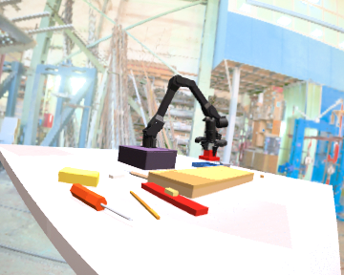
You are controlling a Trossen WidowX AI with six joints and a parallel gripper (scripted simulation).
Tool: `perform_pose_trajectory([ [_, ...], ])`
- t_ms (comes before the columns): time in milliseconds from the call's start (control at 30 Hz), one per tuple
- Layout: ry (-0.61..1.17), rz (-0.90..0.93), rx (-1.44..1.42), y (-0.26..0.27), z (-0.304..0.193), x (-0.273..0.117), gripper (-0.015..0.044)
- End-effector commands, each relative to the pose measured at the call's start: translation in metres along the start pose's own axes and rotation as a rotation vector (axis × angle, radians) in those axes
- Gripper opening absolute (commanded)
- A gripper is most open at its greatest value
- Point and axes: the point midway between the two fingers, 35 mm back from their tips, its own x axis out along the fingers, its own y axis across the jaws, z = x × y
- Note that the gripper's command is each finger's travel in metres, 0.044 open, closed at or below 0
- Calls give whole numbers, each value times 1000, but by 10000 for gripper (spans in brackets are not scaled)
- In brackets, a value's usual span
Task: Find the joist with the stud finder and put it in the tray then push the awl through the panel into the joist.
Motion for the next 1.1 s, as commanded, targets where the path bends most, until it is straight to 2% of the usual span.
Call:
perform_pose_trajectory([
  [0,-4,2,3,1,-2,9,0],
  [767,-4,2,4,2,-13,39,0],
  [1067,2,2,0,2,-14,38,236],
])
